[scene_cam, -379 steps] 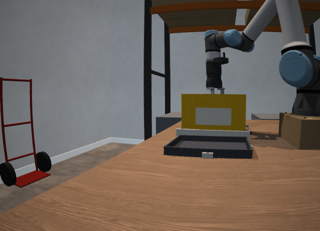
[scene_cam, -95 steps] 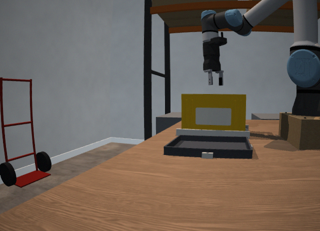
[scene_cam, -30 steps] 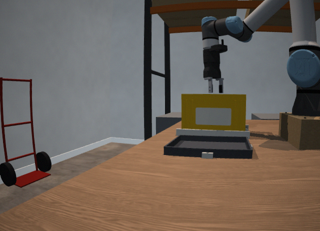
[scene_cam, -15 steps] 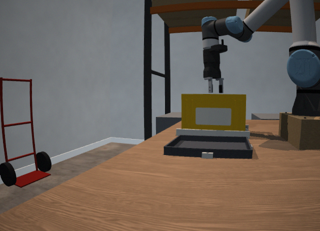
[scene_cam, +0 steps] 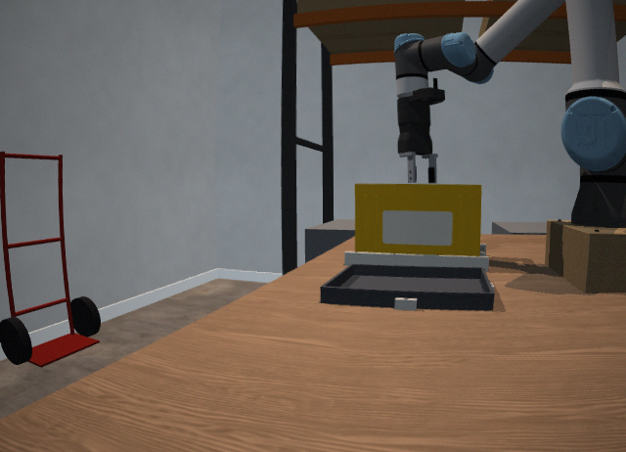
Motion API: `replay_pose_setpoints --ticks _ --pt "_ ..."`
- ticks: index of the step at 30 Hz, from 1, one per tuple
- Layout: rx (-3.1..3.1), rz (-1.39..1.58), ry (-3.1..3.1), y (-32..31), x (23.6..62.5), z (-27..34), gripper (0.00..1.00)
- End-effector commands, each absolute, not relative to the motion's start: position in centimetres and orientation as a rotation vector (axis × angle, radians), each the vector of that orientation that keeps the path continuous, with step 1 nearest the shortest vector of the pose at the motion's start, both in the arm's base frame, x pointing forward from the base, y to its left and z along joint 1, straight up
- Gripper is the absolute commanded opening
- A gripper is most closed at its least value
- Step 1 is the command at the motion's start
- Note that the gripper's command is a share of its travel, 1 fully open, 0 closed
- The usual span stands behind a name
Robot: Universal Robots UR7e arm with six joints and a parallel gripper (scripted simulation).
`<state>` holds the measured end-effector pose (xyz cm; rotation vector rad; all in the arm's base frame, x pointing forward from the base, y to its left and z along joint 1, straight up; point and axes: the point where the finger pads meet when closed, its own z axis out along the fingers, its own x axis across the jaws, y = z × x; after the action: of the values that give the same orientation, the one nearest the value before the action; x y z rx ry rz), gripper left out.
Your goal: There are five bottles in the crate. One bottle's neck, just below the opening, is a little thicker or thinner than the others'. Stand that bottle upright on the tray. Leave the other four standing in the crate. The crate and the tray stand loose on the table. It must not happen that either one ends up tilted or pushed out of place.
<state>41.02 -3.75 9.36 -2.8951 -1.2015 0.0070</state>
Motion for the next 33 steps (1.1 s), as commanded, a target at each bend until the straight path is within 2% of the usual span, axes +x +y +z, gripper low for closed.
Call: replay_pose_setpoints --ticks 1,33 --pt "-2.896 0.005 -1.202 -3.8 41.0 9.2 1.00" --pt "-2.896 0.005 -1.202 -3.8 41.0 6.2 1.00"
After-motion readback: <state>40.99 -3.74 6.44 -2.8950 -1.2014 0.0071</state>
